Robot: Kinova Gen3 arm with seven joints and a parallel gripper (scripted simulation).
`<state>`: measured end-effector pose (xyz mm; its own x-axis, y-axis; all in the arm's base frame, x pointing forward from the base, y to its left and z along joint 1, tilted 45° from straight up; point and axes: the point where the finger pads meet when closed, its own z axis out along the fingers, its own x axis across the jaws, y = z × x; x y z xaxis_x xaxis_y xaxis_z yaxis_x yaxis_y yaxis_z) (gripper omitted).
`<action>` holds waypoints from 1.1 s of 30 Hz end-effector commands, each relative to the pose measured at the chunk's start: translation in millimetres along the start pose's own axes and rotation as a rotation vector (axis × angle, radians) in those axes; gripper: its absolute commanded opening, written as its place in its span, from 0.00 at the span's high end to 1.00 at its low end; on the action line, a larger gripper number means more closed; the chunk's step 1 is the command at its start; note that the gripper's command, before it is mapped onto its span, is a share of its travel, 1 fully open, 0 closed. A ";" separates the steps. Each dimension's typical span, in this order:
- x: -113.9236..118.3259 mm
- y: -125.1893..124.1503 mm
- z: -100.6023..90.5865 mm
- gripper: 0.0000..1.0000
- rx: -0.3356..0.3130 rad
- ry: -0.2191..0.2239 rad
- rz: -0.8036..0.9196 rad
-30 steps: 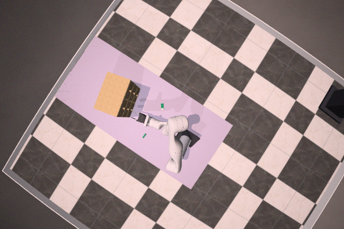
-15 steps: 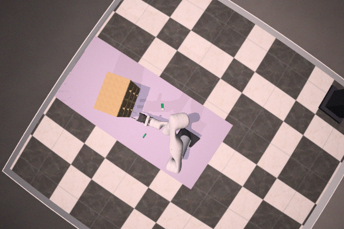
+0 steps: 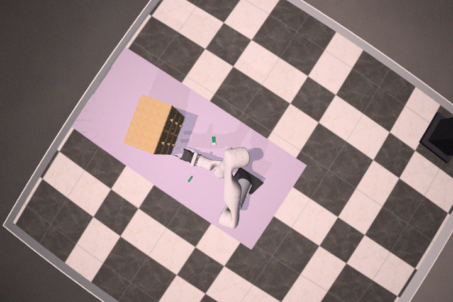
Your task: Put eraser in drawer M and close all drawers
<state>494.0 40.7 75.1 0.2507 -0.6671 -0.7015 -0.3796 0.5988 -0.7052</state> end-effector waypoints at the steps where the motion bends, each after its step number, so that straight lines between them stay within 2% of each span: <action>1: -1.3 -2.3 1.9 0.00 0.013 -0.005 -0.009; 24: -0.9 0.3 3.2 0.00 0.016 -0.004 -0.010; 33: -0.8 31.8 14.3 0.00 0.015 -0.004 -0.010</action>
<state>494.6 54.2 60.9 0.2535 -0.6753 -0.6926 -0.3641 0.5967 -0.7151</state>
